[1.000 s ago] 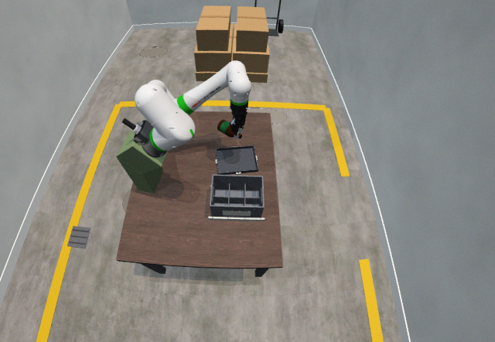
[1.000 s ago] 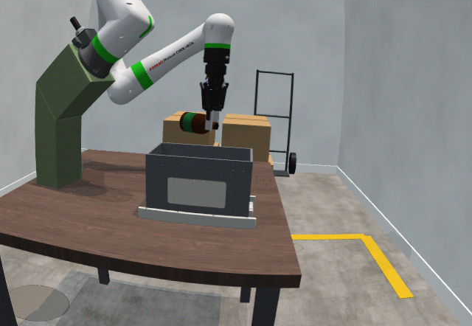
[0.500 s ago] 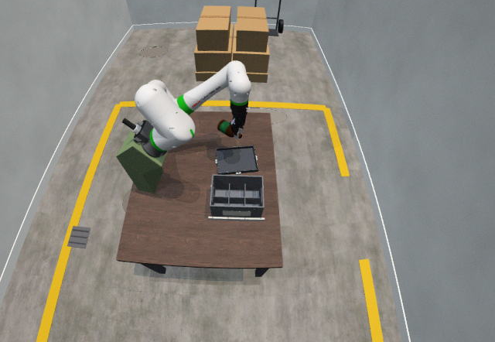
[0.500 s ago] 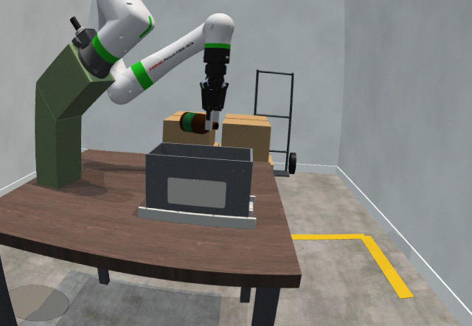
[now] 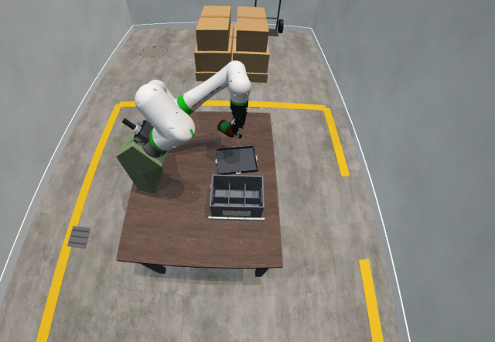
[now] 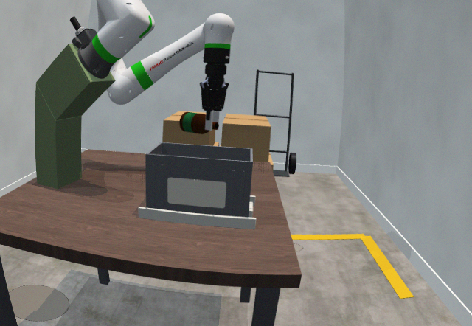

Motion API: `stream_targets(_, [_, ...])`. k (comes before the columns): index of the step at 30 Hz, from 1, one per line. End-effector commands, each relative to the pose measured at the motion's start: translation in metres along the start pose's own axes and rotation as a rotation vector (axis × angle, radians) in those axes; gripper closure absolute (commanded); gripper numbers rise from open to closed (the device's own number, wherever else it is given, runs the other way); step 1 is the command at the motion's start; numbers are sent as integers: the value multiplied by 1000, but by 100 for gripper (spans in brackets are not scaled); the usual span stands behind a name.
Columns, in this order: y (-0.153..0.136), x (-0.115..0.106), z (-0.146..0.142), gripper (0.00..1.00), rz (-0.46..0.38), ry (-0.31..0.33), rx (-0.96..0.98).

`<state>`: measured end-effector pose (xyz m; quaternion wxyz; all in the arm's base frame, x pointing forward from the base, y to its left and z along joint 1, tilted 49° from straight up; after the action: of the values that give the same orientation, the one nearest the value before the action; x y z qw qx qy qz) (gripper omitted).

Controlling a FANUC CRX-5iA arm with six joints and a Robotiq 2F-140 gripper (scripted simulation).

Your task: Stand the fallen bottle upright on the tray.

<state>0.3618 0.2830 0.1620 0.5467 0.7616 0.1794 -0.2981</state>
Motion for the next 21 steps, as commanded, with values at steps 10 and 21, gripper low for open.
stream_targets(10, [0, 0, 0, 100, 0, 0, 5])
stream_targets(21, [0, 0, 0, 100, 0, 0, 131])
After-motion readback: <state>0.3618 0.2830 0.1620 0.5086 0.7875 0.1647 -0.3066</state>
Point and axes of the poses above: the point where the finger pads meet when closed, its own x axis out along the fingers, its own z axis across the jaws, y = z × x, the point moved 5 cm from there along -x, back along the fingers, and after that the axes turned 9 degrees about -x, right-handed, at the moved point
